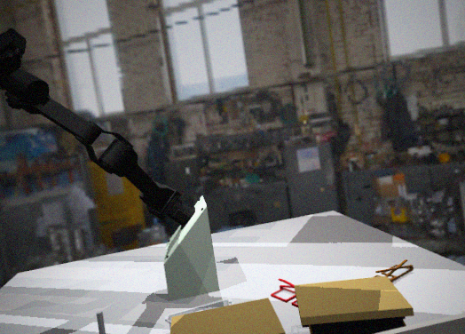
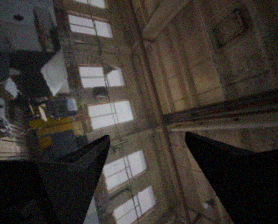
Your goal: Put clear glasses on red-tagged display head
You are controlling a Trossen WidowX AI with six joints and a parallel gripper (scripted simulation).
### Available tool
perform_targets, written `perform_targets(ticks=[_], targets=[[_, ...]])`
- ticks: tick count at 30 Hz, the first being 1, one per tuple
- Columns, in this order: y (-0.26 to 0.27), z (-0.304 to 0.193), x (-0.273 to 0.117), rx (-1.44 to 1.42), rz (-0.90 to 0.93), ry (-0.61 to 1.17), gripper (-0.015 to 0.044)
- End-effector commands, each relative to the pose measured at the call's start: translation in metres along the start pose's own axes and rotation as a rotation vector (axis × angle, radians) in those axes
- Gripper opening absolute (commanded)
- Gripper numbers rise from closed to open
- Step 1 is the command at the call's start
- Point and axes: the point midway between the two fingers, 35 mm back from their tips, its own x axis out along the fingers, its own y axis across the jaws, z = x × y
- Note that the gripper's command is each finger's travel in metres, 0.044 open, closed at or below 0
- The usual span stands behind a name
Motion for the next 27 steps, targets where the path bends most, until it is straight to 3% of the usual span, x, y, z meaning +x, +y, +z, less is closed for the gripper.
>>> perform_targets(ticks=[1,8,17,27], targets=[[0.0,0.0,0.0,0.0,0.0,0.0,0.0426],[0.0,0.0,0.0,0.0,0.0,0.0,0.044],[-0.073,-0.035,-0.038,-0.031,-0.191,0.106,0.0204],[-0.162,-0.082,-0.113,-0.009,-0.511,0.247,0.02]])
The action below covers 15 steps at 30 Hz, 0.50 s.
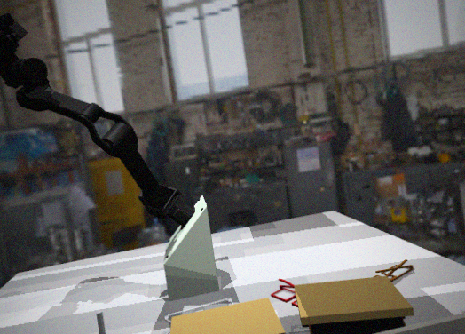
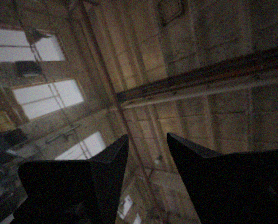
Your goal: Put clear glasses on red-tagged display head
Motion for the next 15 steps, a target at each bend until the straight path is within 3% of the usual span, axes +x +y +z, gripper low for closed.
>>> perform_targets(ticks=[1,15], targets=[[-0.037,-0.025,-0.013,-0.002,-0.11,0.063,0.02],[-0.119,-0.12,-0.075,0.157,-0.415,0.305,0.02]])
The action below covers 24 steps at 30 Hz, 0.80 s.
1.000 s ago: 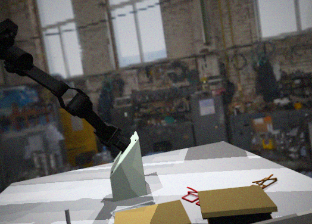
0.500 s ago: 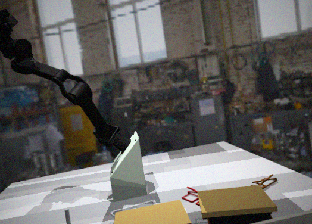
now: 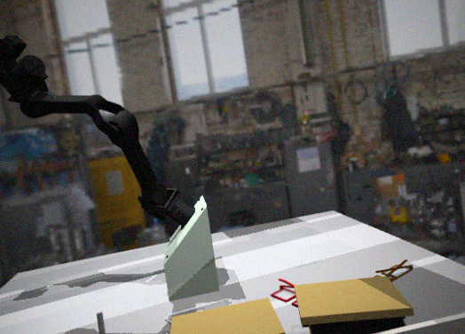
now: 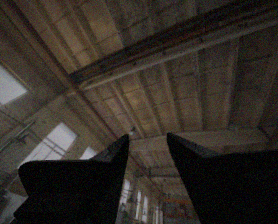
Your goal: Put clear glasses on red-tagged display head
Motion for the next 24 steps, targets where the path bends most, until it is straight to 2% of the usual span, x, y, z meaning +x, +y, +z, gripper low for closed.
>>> perform_targets(ticks=[1,6,12,16,24], targets=[[-0.029,-0.041,-0.012,0.018,-0.09,0.103,0.02],[-0.052,-0.092,-0.031,0.057,-0.181,0.239,0.02],[-0.065,-0.174,-0.074,0.075,-0.274,0.475,0.02],[-0.056,-0.227,-0.11,0.087,-0.299,0.645,0.02],[-0.022,-0.279,-0.161,0.16,-0.31,0.863,0.02]])
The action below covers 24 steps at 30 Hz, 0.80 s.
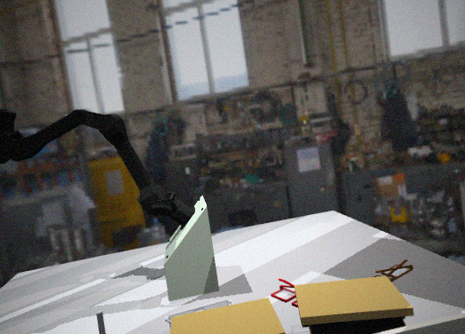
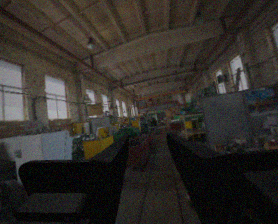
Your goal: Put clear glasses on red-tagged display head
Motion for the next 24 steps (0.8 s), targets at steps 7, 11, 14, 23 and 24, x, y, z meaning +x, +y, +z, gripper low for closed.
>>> perform_targets(ticks=[7,11,14,23,24], targets=[[0.039,-0.122,-0.027,-0.048,0.065,0.341,0.02],[0.068,-0.17,-0.053,-0.075,0.136,0.488,0.02],[0.092,-0.202,-0.078,-0.099,0.195,0.593,0.02],[0.168,-0.275,-0.177,-0.191,0.429,0.877,0.02],[0.178,-0.28,-0.19,-0.196,0.462,0.905,0.02]])
